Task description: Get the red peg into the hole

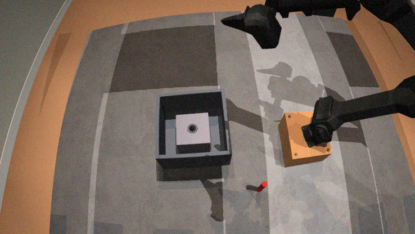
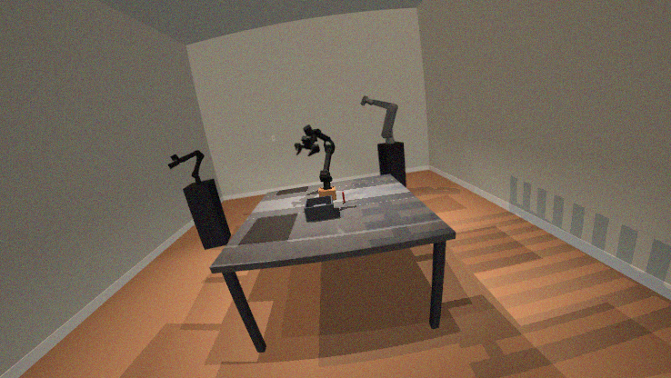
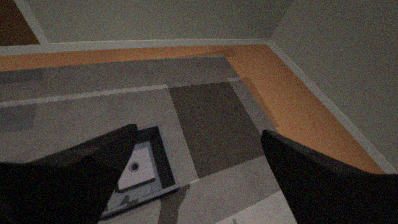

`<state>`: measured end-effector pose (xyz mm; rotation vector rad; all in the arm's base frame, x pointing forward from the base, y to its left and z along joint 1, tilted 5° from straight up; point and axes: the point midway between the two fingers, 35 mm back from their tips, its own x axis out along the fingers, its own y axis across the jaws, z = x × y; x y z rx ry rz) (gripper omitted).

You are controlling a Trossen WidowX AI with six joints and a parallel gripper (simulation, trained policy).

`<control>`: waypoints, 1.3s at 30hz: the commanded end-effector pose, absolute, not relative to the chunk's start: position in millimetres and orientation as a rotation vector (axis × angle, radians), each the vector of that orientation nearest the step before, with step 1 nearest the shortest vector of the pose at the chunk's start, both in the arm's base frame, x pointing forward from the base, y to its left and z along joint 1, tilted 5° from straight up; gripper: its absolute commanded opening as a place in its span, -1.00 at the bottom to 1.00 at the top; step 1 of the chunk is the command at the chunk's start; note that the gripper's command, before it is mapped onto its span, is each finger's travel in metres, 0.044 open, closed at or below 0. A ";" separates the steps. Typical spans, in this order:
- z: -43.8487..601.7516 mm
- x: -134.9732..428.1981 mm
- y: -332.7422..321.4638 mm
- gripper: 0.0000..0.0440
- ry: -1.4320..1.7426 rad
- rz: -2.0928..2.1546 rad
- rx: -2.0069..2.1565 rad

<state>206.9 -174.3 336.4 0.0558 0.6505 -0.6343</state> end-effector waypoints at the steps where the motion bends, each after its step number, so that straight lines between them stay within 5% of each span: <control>1: 301.3 215.8 -165.7 1.00 0.770 -0.606 0.140; 17: 191.8 234.0 -89.0 1.00 1.215 -0.587 0.388; 39: 119.2 209.5 25.7 1.00 1.528 -0.818 0.420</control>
